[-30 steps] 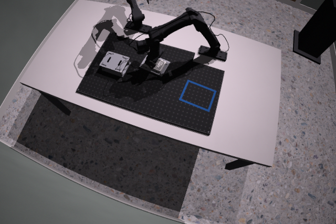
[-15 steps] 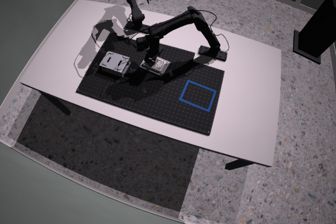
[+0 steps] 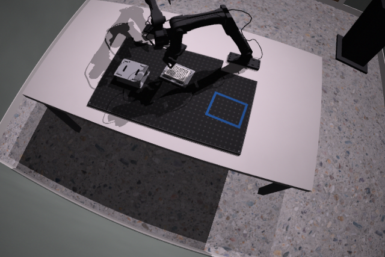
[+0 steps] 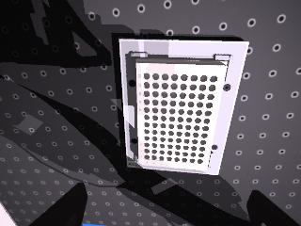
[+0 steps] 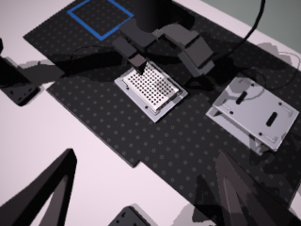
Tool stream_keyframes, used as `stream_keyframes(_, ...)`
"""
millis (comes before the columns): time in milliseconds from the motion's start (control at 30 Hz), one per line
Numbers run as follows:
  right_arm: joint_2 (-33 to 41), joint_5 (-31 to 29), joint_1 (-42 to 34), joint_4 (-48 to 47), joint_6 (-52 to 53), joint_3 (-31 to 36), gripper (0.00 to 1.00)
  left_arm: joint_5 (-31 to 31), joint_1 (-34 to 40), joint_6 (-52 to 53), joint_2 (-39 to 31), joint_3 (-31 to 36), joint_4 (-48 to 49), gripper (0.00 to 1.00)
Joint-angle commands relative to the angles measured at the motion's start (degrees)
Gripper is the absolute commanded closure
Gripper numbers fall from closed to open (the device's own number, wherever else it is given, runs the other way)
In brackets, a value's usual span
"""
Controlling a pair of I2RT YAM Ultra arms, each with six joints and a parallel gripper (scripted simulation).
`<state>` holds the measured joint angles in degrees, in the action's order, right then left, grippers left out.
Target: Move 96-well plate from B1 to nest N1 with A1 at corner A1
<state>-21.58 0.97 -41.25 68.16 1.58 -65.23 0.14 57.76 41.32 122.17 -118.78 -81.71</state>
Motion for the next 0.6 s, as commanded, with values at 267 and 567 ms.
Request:
stream_keyframes(267,-0.2,0.4,0.4,0.3,0.0,-1.0,0.00,1.8,-3.0,-4.1,-8.4,8.8,8.3,0.00)
stream_keyframes(567,-6.1,-0.1,0.1,-9.7,0.2,3.1,0.00,3.2,-10.7,-8.4,-29.9,29.5,21.2,0.00)
